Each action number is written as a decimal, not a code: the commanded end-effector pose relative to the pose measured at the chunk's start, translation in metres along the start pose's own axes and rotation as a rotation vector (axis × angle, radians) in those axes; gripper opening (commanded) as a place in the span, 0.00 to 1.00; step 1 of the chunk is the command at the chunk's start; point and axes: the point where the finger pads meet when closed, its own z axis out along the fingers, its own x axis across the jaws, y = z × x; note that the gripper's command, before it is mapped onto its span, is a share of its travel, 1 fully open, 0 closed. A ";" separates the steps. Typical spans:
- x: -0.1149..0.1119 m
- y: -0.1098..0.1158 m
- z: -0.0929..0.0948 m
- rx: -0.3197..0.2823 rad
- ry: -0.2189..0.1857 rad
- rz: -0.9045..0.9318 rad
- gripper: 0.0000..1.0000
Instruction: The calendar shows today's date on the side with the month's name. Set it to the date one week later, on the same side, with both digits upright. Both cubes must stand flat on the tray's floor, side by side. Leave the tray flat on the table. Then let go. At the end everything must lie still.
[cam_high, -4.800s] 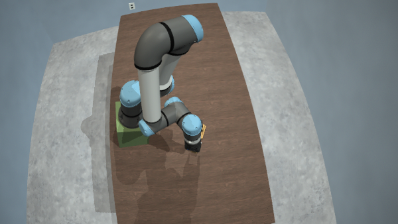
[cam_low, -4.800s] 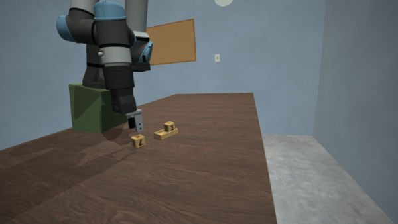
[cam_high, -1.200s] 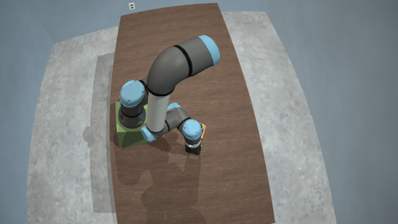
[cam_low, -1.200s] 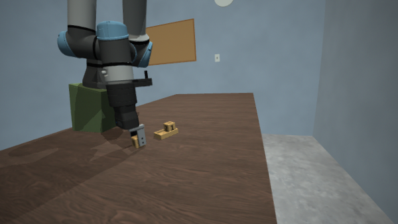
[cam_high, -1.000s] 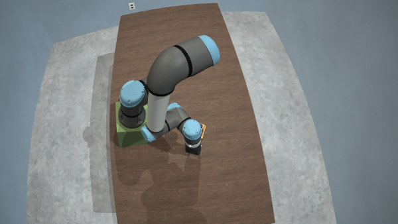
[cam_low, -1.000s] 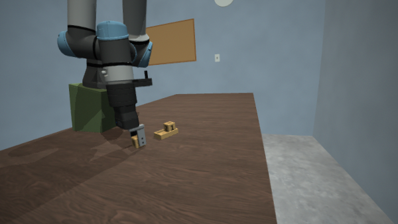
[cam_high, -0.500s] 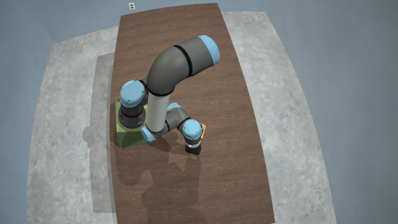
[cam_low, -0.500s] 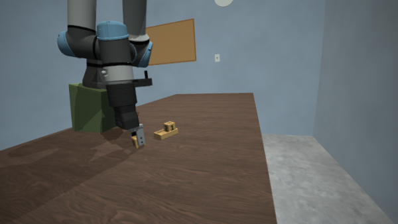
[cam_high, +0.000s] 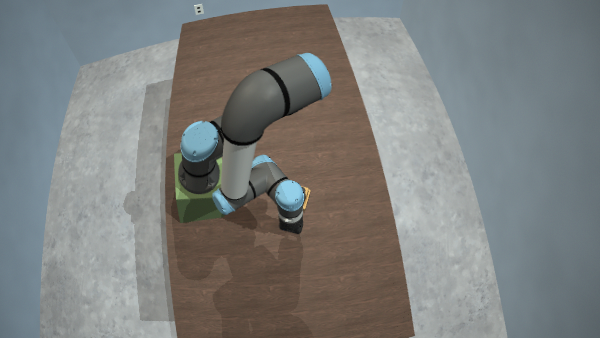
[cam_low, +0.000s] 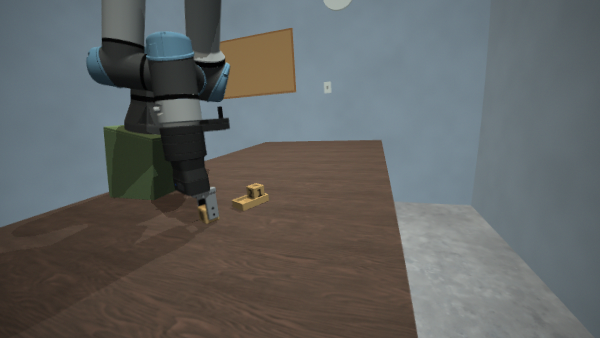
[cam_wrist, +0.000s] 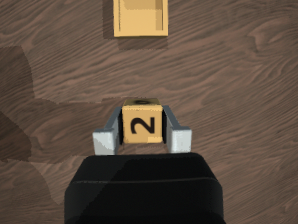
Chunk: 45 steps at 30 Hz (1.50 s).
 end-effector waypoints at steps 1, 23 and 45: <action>0.000 0.000 0.000 -0.001 0.001 0.000 0.60; 0.000 0.000 -0.002 -0.001 0.001 0.000 0.60; 0.000 0.000 -0.034 -0.001 0.001 0.000 0.60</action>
